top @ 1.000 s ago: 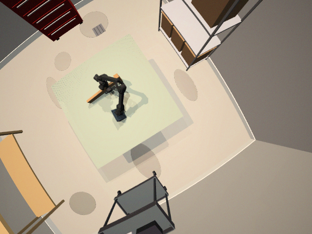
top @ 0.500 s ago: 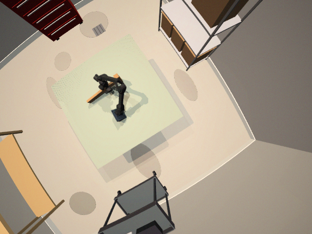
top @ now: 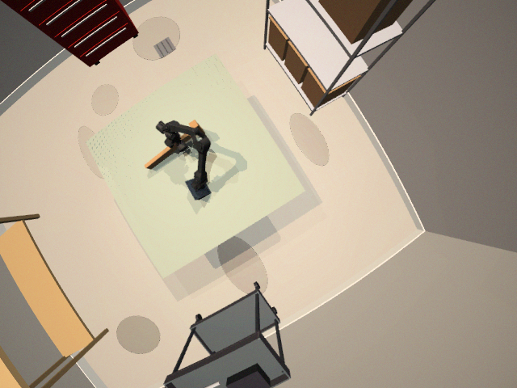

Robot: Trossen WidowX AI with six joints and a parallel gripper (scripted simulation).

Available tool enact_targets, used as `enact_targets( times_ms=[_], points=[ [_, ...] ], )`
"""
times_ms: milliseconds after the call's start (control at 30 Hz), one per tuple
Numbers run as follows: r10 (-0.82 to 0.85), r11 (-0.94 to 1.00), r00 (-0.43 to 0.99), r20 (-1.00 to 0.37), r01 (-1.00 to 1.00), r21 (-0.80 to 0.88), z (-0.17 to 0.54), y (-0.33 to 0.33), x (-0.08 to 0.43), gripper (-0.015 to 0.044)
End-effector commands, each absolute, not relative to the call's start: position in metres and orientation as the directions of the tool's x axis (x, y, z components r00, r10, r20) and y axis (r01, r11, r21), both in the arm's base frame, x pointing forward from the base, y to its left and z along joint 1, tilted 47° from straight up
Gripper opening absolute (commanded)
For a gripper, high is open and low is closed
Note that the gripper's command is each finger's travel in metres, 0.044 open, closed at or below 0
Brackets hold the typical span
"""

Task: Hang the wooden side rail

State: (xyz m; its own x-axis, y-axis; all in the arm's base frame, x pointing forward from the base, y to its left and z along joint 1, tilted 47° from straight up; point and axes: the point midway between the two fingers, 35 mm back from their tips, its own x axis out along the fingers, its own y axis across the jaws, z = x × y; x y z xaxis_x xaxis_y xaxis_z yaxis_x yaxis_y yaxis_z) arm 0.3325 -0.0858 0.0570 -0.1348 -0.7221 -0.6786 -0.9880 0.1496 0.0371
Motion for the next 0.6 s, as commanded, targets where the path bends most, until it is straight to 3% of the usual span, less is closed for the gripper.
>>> enact_targets(
  times_ms=[0, 567],
  points=[
    [-0.716, 0.146, -0.125, -0.687, -0.989, 0.029, 0.0588, -0.0843, 0.3328, 0.0],
    [-0.716, 0.146, -0.126, -0.686, -0.989, 0.029, 0.0589, -0.0867, 0.3304, 0.0]
  ],
)
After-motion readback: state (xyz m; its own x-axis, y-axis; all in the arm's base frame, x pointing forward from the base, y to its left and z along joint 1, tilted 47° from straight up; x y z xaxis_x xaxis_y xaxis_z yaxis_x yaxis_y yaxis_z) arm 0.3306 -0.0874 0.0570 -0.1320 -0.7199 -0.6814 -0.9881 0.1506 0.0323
